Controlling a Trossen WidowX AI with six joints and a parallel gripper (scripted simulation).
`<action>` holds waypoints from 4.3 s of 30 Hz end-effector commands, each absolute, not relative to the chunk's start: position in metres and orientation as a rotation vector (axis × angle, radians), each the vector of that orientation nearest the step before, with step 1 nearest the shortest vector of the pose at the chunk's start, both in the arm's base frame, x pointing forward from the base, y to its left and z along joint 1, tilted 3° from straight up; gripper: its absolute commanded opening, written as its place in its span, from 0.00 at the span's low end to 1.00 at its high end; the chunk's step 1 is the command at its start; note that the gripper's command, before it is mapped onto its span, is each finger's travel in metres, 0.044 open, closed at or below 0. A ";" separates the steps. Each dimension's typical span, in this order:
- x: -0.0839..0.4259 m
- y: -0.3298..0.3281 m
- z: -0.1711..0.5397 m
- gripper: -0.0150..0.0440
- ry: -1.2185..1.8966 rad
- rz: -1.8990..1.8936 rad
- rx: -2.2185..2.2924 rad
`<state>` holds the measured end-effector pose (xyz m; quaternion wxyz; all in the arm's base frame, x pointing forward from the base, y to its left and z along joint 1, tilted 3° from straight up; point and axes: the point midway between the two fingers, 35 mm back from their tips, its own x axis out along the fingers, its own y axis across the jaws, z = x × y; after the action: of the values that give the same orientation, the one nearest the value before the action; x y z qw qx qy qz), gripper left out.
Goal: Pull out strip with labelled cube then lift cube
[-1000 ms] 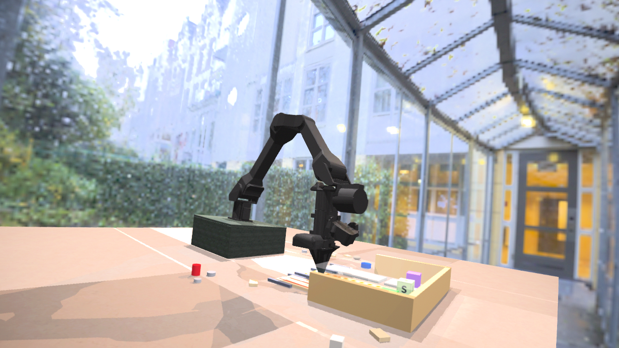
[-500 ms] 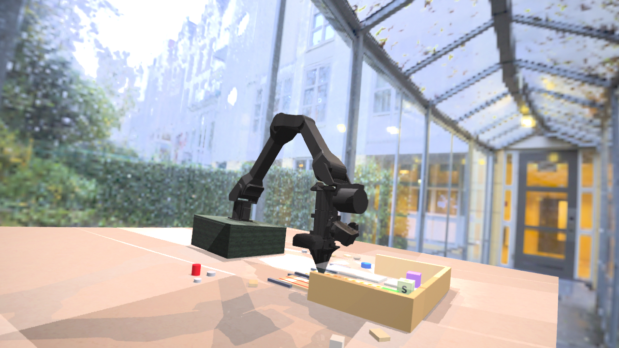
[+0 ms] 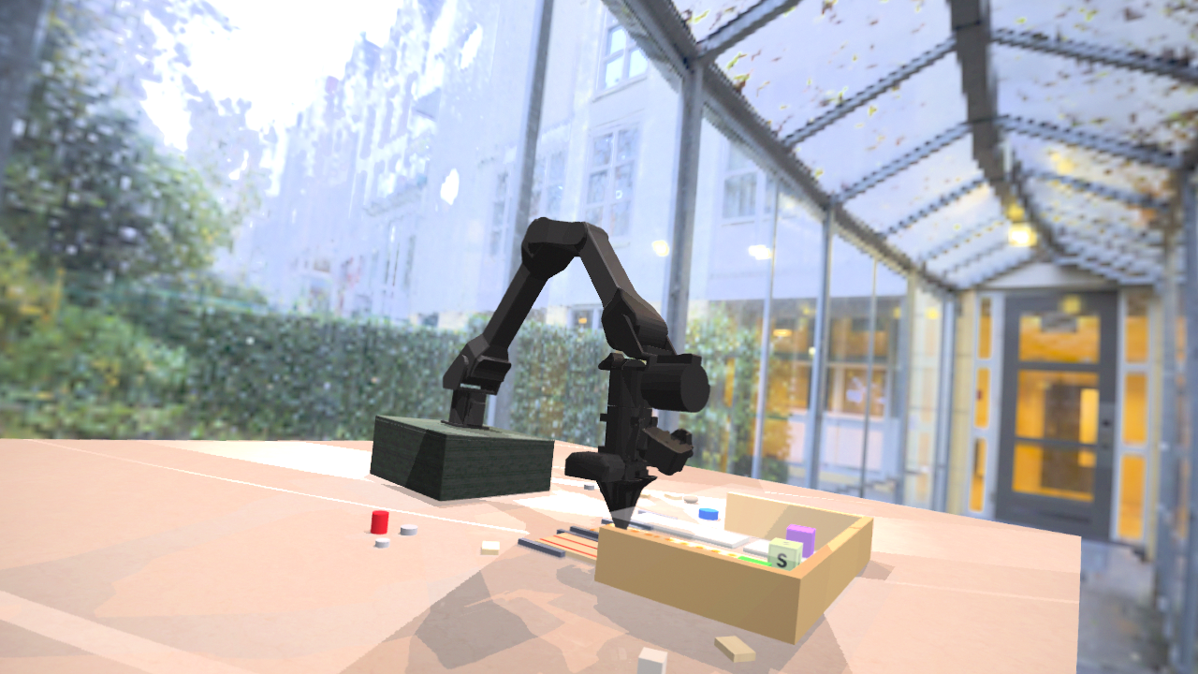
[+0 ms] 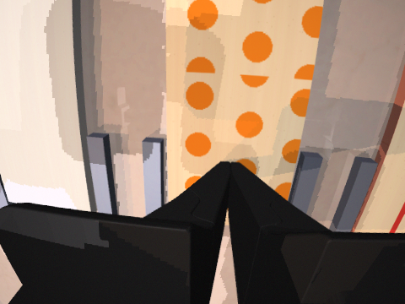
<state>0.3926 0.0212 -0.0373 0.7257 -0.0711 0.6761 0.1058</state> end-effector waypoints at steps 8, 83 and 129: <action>0.370 0.017 -0.044 0.25 1.517 0.233 -0.159; 0.268 -0.006 -0.052 0.25 1.525 0.232 -0.160; 0.219 -0.017 -0.055 0.25 1.528 0.232 -0.161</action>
<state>0.2357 -0.0177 -0.0478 0.7272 -0.0735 0.6749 0.1012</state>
